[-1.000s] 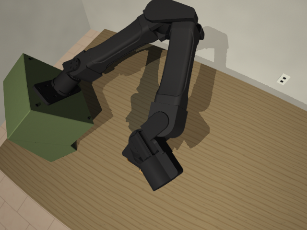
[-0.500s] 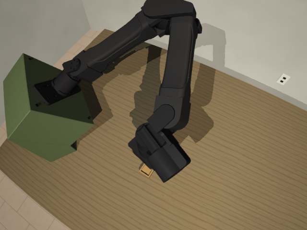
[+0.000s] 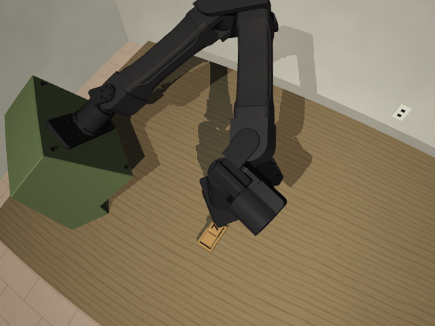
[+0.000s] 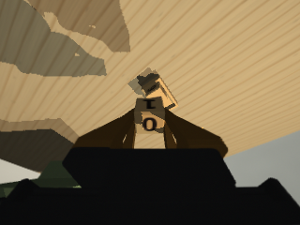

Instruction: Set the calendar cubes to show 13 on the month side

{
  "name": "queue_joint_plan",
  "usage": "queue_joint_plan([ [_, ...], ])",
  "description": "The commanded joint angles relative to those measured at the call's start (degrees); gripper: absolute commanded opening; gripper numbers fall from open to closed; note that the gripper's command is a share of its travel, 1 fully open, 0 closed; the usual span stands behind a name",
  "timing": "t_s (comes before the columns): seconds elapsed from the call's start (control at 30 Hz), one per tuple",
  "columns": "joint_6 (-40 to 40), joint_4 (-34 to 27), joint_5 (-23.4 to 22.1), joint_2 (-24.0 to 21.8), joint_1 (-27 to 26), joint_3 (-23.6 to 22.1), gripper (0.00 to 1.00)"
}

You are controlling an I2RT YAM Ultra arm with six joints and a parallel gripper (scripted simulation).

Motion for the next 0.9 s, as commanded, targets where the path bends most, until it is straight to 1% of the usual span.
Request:
queue_joint_plan([
  [0.0, 12.5, 0.3, 0.2, -1.7, 0.1, -0.1, 0.26],
  [0.03, 12.6, 0.3, 0.2, -1.7, 0.1, -0.1, 0.26],
  [0.07, 16.9, 0.4, 0.4, -2.6, 0.6, -0.3, 0.26],
  [0.1, 17.7, 0.5, 0.4, -2.7, 0.7, -0.3, 0.26],
  [0.13, 21.4, 0.6, 0.5, -3.5, 1.2, -0.4, 0.26],
  [0.17, 22.7, 0.6, 0.5, -3.7, 1.3, -0.5, 0.26],
  [0.23, 22.7, 0.6, 0.5, -3.7, 1.3, -0.5, 0.26],
  [0.3, 31.5, 0.9, 0.8, -5.5, 2.4, -0.9, 0.26],
  [0.33, 32.3, 0.9, 0.8, -5.7, 2.5, -0.9, 0.26],
  [0.37, 36.2, 1.0, 1.0, -6.5, 3.0, -1.0, 0.26],
  [0.4, 36.8, 1.0, 1.0, -6.6, 3.1, -1.1, 0.26],
  [0.43, 40.7, 1.2, 1.1, -7.4, 3.6, -1.2, 0.26],
  [0.47, 41.1, 1.2, 1.1, -7.5, 3.7, -1.2, 0.26],
  [0.5, 45.1, 1.3, 1.3, -8.3, 4.1, -1.4, 0.26],
  [0.53, 45.2, 1.3, 1.3, -8.3, 4.2, -1.4, 0.26],
  [0.6, 51.7, 1.5, 1.5, -9.7, 5.0, -1.7, 0.26],
  [0.63, 52.4, 1.5, 1.5, -9.8, 5.1, -1.7, 0.26],
  [0.73, 60.7, 1.8, 1.8, -11.5, 6.1, -2.0, 0.26],
  [0.8, 60.7, 1.8, 1.8, -11.5, 6.1, -2.0, 0.26],
  [0.87, 64.4, 1.9, 1.9, -12.2, 6.6, -2.2, 0.26],
])
